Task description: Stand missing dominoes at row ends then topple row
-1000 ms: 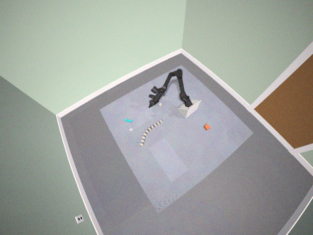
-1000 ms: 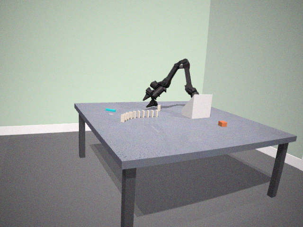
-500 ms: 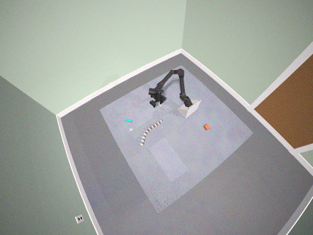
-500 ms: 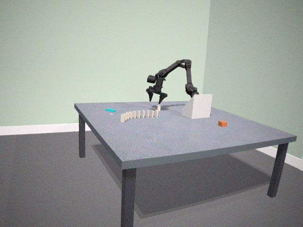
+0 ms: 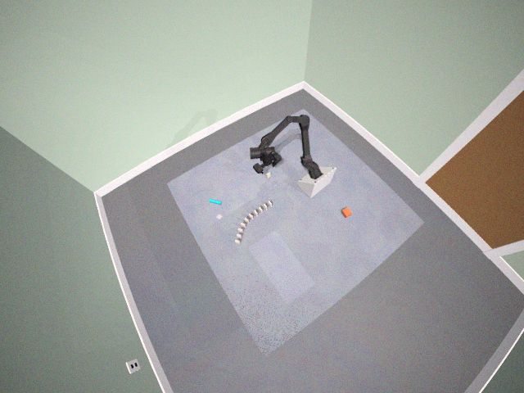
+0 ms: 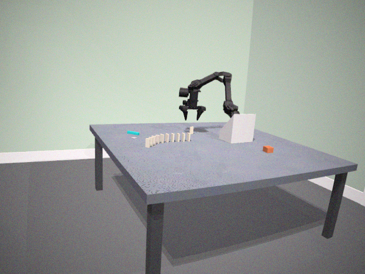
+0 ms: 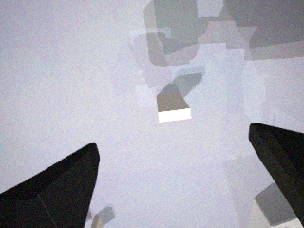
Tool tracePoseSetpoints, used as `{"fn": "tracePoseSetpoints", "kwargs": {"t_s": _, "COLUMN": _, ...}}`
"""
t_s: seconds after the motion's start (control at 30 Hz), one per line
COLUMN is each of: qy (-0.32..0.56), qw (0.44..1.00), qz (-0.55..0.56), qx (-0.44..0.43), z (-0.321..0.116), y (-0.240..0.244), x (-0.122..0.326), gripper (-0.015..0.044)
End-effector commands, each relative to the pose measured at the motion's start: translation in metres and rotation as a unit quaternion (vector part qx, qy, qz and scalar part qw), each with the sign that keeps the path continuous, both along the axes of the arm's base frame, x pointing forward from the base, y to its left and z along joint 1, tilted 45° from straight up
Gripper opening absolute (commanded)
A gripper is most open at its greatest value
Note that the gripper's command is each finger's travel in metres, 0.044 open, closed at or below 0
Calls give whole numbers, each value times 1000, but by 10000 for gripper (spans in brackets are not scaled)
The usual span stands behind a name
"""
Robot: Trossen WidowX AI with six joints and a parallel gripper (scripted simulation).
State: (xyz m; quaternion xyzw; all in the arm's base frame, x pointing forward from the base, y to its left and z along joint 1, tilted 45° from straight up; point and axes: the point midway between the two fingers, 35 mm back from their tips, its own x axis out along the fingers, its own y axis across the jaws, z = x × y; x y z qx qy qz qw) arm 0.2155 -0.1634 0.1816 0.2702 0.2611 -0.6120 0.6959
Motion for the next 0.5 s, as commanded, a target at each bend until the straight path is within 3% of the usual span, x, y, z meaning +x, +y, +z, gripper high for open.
{"fn": "tracePoseSetpoints", "kwargs": {"t_s": 0.0, "qy": 9, "qw": 1000, "qz": -3, "qx": 2, "z": -20, "y": -18, "x": 1, "gripper": 440}}
{"fn": "tracePoseSetpoints", "kwargs": {"t_s": 0.47, "qy": 9, "qw": 1000, "qz": -3, "qx": -1, "z": -45, "y": -45, "x": 2, "gripper": 440}}
